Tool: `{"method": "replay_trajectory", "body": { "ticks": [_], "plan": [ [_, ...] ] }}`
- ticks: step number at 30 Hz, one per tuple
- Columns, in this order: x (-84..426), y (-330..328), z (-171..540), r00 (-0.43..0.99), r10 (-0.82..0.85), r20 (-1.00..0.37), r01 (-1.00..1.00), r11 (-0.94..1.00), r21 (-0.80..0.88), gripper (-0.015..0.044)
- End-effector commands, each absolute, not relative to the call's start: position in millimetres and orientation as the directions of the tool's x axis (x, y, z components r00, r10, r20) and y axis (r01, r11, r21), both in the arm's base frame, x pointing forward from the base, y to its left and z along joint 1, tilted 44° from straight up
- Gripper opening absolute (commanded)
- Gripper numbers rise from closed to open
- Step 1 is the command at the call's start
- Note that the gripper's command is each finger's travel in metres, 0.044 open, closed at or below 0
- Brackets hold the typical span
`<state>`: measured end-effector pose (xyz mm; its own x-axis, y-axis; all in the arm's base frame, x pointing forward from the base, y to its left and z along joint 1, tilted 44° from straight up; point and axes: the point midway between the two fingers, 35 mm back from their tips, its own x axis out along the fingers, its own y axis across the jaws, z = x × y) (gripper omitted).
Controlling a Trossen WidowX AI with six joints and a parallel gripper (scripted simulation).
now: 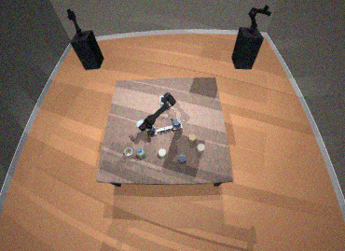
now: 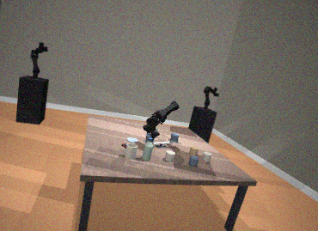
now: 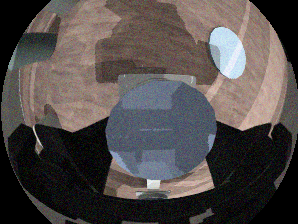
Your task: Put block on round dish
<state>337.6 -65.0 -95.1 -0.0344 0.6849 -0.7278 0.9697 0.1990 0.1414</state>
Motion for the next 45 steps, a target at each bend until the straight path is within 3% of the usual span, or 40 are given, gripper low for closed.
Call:
{"method": "replay_trajectory", "body": {
  "ticks": [1, 45],
  "plan": [
    [340, -72, -91, -0.026, 0.68, -0.732, 0.969, 0.198, 0.15, 0.0],
    [343, -111, -51, -0.026, 0.678, -0.734, 0.969, 0.198, 0.149, 0.0]
  ]
}}
